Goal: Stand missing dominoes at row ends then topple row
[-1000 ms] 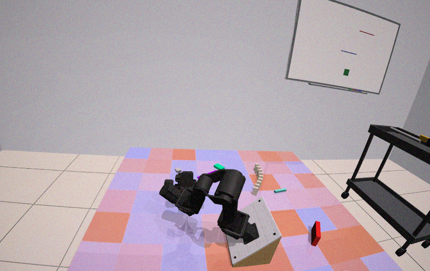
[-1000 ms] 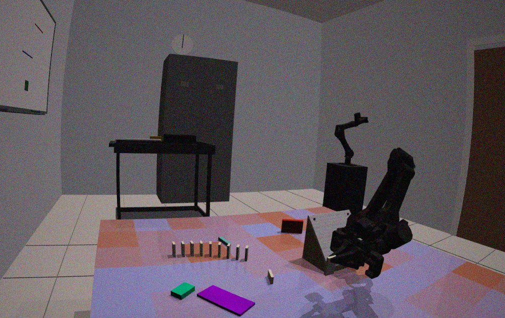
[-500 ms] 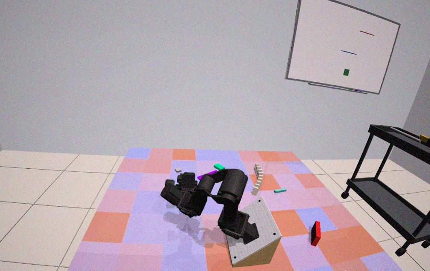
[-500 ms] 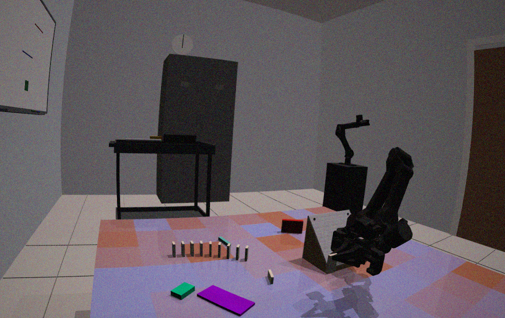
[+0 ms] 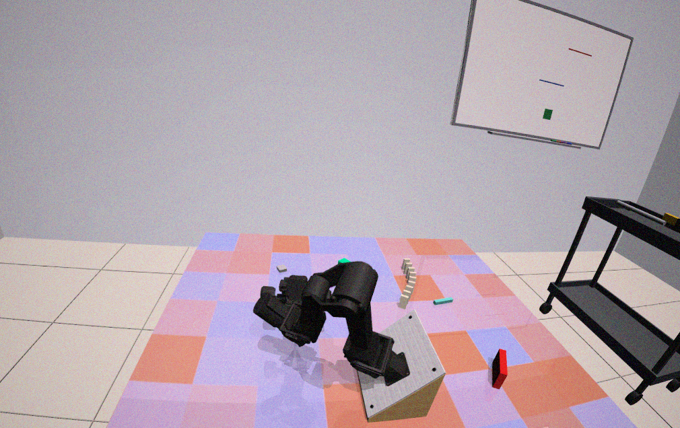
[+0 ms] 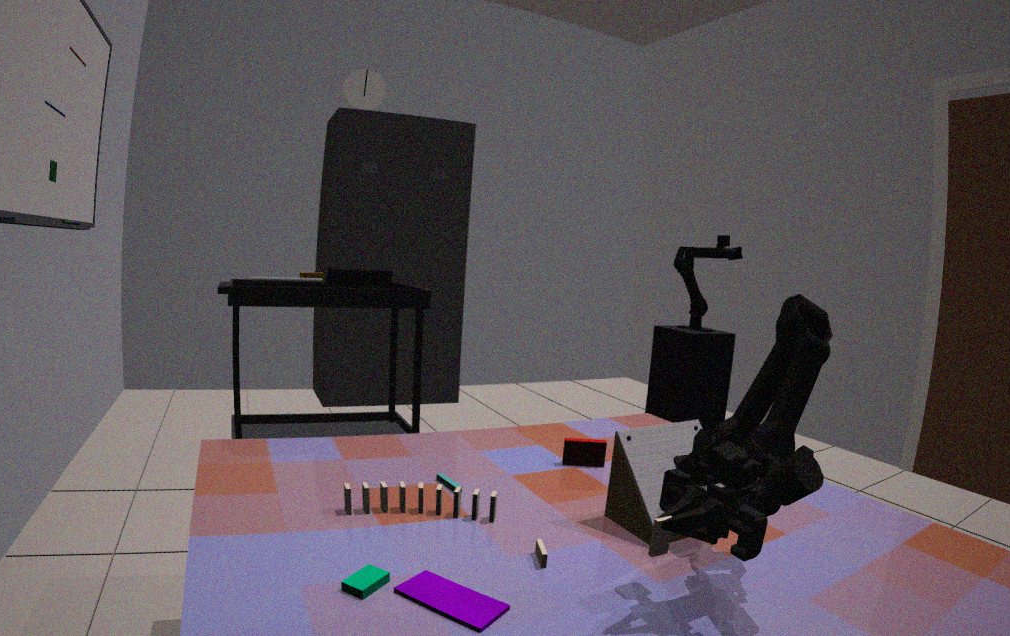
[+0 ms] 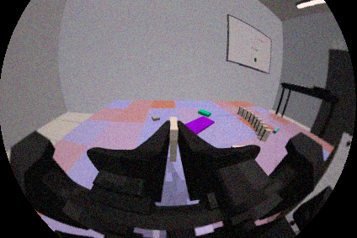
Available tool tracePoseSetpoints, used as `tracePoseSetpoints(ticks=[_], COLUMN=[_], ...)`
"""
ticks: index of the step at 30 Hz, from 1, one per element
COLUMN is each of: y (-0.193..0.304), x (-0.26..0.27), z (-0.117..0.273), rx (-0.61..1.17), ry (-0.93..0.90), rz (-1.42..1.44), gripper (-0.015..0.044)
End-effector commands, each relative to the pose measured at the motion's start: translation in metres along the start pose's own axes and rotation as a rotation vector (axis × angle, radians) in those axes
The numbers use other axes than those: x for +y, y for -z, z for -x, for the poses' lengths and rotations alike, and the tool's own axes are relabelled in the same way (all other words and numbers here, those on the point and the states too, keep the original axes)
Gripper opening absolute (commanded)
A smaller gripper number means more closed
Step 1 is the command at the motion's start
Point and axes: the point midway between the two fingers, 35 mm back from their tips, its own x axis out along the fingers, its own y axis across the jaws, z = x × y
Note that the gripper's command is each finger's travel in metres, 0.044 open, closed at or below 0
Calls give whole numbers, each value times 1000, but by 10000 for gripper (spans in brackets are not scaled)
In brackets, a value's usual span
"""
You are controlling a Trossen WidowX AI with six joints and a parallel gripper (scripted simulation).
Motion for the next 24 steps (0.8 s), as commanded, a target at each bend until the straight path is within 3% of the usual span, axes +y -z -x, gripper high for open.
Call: tracePoseSetpoints(ticks=[1, 24], y=[8, 57], x=[1, 3], z=[-2, -7], rx=[-1, 1], ry=[3, 3], rz=[-2, -1], gripper=[20, 20])
